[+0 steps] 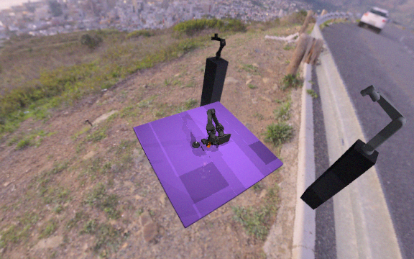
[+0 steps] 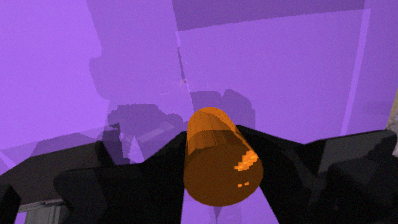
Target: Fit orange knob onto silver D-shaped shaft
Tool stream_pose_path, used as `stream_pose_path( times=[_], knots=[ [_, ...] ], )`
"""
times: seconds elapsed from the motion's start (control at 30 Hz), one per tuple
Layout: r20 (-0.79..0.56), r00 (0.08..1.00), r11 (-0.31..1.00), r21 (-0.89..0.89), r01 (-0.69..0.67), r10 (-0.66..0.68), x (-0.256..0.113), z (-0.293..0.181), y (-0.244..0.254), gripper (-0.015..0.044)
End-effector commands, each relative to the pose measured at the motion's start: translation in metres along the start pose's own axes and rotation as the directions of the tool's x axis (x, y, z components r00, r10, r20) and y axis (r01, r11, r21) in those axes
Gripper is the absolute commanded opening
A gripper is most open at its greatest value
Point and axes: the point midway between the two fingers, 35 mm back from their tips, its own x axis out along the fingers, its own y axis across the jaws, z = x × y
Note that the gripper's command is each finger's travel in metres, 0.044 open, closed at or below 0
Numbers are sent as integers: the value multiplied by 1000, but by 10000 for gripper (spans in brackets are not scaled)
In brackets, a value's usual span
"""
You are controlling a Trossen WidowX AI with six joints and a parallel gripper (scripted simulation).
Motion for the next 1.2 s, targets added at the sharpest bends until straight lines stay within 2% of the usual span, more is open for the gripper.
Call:
stream_pose_path(
  times=[0.0, 0.2, 0.87, 1.17],
  knots=[
    [2, 997, 997, -2, -81, 81, 7, 1, -2, 0],
    [5, 997, 997, -2, -83, 83, 27, 4, -4, 0],
    [5, 995, 995, 7, -95, 95, 138, 9, -4, 0],
    [4, 995, 995, 8, -96, 96, 142, 8, -5, 0]
  ],
)
